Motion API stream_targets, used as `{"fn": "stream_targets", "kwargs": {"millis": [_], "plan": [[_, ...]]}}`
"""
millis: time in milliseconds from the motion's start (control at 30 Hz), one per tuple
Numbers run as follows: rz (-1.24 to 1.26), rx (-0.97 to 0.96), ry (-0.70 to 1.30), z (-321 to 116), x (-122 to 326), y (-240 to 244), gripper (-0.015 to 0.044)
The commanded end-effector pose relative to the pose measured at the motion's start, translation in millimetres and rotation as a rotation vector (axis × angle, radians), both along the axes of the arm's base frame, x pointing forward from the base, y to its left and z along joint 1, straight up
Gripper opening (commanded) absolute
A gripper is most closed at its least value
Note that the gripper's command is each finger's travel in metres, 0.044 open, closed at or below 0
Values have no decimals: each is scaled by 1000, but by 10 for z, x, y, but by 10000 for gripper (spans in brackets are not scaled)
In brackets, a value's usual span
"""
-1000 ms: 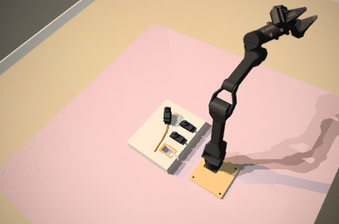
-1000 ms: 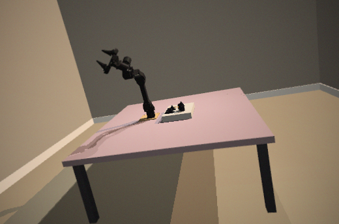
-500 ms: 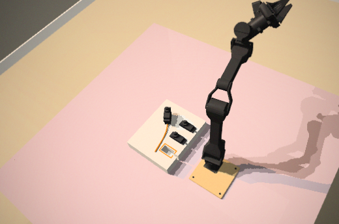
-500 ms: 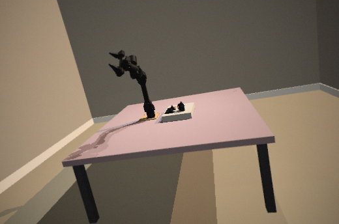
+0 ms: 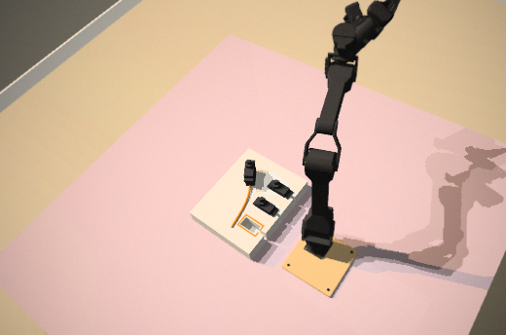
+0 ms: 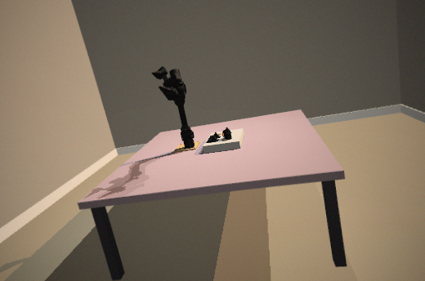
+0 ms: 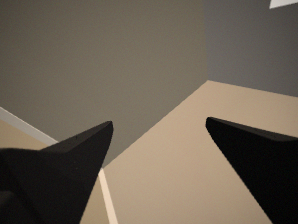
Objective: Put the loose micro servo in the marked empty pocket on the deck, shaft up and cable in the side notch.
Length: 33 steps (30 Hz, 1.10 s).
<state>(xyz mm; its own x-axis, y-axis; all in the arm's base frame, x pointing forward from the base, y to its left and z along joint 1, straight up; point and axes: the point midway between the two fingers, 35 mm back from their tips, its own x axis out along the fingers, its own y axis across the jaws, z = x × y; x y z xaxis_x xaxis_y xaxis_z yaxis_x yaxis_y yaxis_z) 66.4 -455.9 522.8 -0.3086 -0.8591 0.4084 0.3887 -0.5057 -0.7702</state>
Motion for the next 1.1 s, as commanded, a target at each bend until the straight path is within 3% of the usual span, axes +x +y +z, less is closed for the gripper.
{"fn": "stream_targets", "kwargs": {"millis": [0,467,1067], "plan": [[135,73,-49,-222,359,-51,440],[490,348,-236,-923,1406,97,440],[760,840,-479,-1939,2468,993,440]]}}
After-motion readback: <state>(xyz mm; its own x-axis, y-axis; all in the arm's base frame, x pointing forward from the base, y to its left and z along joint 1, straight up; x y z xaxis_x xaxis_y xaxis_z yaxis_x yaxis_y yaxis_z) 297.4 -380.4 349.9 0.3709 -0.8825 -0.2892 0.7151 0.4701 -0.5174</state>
